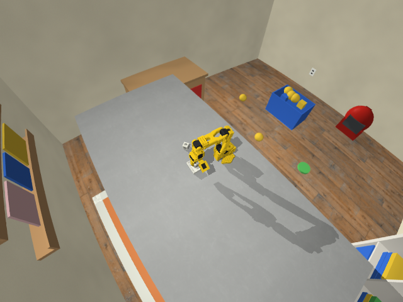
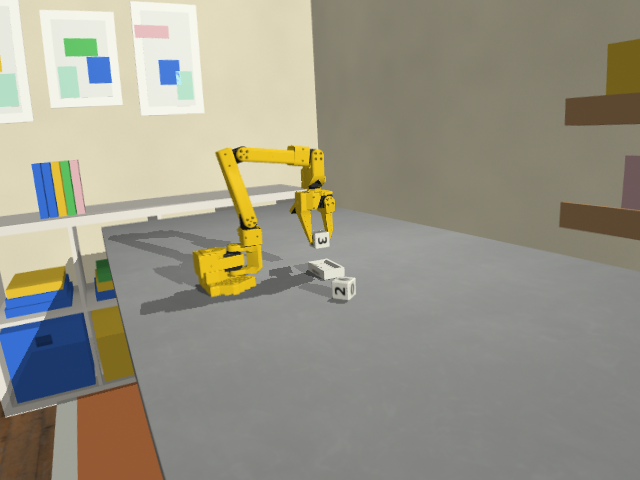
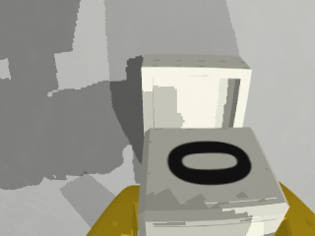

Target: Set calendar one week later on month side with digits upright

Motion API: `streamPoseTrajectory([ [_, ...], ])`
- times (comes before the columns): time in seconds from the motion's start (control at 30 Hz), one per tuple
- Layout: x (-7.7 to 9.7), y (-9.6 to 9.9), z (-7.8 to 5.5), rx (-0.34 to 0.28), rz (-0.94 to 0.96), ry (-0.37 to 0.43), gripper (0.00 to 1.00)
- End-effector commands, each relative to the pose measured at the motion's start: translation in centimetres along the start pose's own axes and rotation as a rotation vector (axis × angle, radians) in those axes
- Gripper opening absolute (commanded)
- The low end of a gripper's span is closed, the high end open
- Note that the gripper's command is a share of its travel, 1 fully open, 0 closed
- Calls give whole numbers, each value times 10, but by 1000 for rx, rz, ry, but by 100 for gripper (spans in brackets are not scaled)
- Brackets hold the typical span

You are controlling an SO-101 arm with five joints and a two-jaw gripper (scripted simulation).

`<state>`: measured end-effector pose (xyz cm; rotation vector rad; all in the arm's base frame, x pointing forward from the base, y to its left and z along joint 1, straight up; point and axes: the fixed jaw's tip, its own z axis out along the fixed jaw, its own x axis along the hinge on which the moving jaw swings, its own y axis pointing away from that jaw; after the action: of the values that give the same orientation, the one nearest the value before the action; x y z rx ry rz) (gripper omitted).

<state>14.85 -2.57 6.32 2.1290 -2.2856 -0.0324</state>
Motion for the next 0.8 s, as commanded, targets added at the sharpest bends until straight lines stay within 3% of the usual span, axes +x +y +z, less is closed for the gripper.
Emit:
streamPoseTrajectory([
  [0.0,2,-6,-10,63,2,5,0],
  [0.77,2,-9,-10,63,2,5,0],
])
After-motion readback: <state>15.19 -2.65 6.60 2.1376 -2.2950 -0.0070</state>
